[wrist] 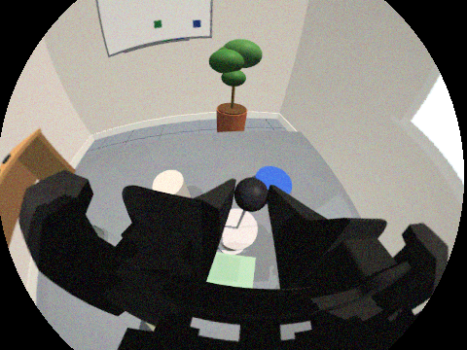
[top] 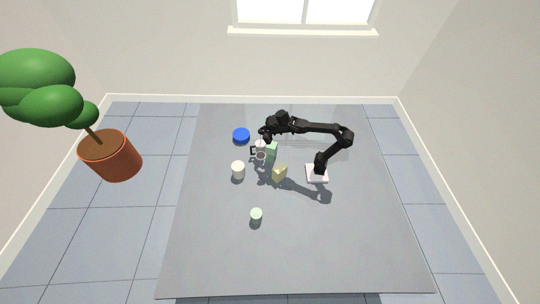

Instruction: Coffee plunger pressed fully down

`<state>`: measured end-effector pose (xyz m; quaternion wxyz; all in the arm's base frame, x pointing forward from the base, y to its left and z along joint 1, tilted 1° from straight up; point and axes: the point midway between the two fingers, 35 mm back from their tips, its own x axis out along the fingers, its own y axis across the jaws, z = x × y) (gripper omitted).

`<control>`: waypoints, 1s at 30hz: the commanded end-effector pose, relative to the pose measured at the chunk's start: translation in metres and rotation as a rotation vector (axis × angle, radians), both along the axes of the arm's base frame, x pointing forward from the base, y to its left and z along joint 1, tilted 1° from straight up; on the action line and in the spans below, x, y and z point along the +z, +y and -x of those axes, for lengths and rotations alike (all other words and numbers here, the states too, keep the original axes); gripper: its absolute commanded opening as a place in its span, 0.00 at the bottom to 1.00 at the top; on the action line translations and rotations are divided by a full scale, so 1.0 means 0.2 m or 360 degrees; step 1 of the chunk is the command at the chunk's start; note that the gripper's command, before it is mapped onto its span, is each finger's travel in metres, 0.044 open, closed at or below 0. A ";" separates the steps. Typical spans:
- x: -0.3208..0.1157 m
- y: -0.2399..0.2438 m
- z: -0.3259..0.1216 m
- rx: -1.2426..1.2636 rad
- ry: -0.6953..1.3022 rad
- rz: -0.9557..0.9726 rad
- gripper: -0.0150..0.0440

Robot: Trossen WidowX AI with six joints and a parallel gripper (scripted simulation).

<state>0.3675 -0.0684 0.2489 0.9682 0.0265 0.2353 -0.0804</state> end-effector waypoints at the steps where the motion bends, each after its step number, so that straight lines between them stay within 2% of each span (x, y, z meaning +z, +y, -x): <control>1: -0.07 0.00 0.00 -0.0006 0.0032 -0.0011 0.45; 30: -0.31 0.00 -0.04 -0.0006 0.0032 -0.0011 0.45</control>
